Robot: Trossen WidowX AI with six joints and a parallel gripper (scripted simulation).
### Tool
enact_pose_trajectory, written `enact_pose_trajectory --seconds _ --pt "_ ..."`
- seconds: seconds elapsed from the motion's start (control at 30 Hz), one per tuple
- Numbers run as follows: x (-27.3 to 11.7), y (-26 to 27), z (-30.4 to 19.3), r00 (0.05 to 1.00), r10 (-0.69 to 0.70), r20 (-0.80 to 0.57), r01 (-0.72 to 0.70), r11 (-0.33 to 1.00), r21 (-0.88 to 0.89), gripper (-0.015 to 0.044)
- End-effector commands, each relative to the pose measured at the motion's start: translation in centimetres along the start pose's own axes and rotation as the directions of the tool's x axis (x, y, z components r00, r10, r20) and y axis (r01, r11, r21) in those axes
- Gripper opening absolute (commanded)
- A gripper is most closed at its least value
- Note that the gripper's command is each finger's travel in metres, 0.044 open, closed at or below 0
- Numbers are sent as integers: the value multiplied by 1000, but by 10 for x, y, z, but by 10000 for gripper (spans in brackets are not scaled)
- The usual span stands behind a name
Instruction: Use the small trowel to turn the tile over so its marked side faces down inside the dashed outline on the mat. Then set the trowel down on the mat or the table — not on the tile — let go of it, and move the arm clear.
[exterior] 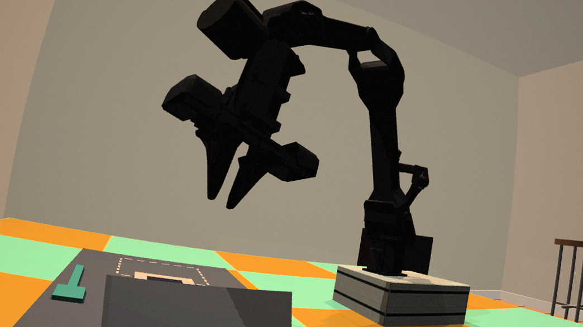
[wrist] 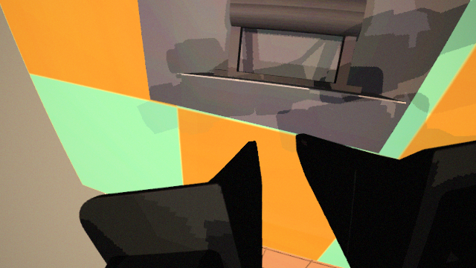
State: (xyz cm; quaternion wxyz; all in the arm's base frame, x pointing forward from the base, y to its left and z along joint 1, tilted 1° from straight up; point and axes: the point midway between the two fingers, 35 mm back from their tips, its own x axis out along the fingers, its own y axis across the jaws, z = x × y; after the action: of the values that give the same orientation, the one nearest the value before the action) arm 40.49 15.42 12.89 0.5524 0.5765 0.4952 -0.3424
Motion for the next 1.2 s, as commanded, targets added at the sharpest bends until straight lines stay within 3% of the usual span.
enact_pose_trajectory --seconds 0.0,0.27,1.17 --pt "13 -28 -7 992 -111 53 106 990 90 100" --pt "26 -72 -16 949 -276 155 236 943 235 100" --pt "42 -79 -10 949 -275 153 236 944 232 100"
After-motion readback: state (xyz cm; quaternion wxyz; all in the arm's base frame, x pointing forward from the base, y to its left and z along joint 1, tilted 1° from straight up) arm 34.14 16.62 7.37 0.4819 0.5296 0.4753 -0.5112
